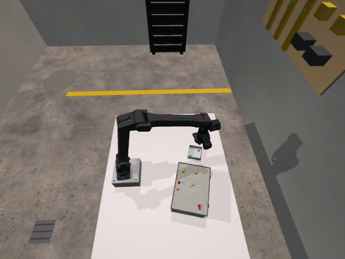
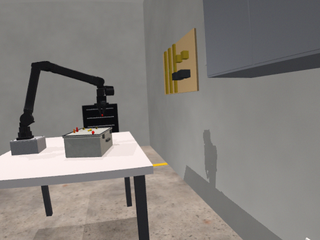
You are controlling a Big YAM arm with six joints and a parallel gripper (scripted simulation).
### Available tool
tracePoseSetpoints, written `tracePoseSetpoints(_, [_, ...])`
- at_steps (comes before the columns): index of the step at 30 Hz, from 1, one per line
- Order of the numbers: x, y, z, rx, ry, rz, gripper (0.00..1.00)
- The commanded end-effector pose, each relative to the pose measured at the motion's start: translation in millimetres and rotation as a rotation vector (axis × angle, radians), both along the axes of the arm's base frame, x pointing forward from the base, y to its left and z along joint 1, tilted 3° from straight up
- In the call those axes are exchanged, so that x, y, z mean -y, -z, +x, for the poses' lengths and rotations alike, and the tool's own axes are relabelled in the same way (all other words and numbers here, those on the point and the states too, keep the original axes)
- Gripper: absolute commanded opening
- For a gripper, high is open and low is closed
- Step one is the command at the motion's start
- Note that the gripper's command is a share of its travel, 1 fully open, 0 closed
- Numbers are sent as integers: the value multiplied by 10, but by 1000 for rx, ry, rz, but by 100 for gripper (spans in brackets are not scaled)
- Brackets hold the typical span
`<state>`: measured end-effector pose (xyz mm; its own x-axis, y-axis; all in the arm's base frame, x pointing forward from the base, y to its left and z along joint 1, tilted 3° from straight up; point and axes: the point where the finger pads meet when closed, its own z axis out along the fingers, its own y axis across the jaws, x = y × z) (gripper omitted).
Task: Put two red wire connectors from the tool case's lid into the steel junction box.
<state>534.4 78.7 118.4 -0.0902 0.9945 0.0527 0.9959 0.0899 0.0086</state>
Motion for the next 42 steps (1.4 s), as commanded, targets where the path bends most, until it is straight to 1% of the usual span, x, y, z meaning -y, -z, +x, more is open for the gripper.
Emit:
tracePoseSetpoints(1, [-7,-155,80,23,15,1,10])
tracePoseSetpoints(5, [-5,-109,52,14,15,0,10])
tracePoseSetpoints(11, [-8,40,26,2,14,-2,10])
tracePoseSetpoints(13, [-8,40,26,2,14,-2,10])
tracePoseSetpoints(28, [-62,420,8,-6,7,-3,10])
tracePoseSetpoints(30, [-62,420,8,-6,7,-3,10])
tracePoseSetpoints(32, [-77,427,58,9,6,-1,10])
tracePoseSetpoints(42, [-98,826,8,-4,4,-3,10])
